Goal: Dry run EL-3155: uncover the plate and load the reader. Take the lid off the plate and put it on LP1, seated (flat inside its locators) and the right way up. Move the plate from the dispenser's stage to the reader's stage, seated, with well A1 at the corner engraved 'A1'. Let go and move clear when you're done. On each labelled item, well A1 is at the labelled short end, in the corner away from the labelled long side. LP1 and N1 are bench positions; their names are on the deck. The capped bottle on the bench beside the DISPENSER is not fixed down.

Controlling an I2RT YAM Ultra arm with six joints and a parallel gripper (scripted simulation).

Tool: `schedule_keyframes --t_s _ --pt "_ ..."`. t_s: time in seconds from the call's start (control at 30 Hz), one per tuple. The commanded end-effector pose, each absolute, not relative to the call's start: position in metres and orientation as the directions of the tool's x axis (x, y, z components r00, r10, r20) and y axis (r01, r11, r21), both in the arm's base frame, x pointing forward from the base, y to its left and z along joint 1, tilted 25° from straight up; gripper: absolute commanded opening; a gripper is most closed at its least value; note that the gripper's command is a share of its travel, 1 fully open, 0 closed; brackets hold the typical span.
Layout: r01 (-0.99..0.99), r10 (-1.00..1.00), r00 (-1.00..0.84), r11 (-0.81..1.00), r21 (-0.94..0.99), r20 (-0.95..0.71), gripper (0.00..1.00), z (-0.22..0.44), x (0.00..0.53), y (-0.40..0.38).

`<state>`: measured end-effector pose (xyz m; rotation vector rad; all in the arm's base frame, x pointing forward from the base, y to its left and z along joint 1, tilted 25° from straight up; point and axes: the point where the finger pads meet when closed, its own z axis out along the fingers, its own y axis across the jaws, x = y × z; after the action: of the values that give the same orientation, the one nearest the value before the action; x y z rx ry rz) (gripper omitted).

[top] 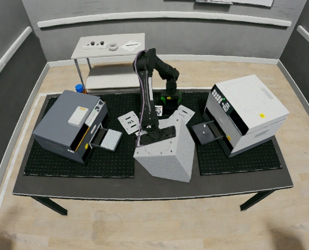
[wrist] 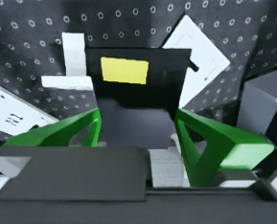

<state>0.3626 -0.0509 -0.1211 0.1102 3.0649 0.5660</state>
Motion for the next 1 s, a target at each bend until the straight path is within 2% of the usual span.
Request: schedule_keyframes --t_s 0.0,0.97 --pt "0.125 0.141 -0.990 0.923 0.365 -0.018 0.85 -0.122 0.372 -0.066" --pt "0.457 0.449 -0.886 0.801 0.387 0.116 0.85 -0.148 0.356 -0.110"
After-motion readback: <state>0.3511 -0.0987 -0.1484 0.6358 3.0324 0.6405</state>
